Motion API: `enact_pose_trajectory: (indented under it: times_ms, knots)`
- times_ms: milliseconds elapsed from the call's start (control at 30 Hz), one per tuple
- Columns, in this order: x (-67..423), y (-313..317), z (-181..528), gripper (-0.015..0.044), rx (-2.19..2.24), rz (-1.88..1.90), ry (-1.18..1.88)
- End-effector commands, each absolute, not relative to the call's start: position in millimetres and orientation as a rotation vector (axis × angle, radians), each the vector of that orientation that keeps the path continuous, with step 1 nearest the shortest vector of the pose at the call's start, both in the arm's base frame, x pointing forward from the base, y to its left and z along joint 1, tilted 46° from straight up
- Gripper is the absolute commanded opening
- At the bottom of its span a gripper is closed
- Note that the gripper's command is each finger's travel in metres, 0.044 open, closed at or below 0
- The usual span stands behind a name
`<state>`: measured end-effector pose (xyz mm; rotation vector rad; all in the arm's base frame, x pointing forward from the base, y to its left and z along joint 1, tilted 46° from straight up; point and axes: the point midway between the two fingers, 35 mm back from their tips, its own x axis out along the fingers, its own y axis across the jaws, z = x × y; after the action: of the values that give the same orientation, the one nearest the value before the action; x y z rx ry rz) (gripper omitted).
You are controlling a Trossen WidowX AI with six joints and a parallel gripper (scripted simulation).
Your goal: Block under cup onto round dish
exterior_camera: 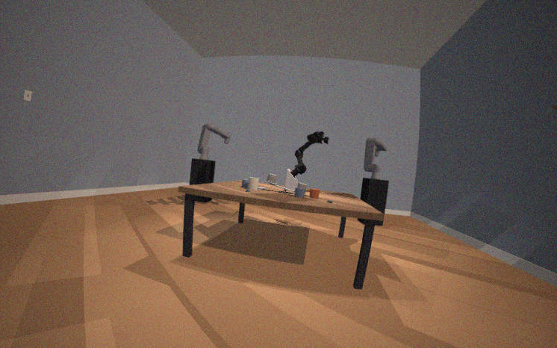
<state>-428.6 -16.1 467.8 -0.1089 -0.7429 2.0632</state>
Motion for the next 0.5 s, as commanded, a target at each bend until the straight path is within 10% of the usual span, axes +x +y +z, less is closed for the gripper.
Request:
enact_pose_trajectory:
  times_ms: [0, 467]
  knots:
    - [-427.0, -14.4, 469.6, 0.0426, -0.105, 2.061, -0.740]
    - [-284.1, 89.8, 567.7, 0.0440, 0.142, 1.808, -0.557]
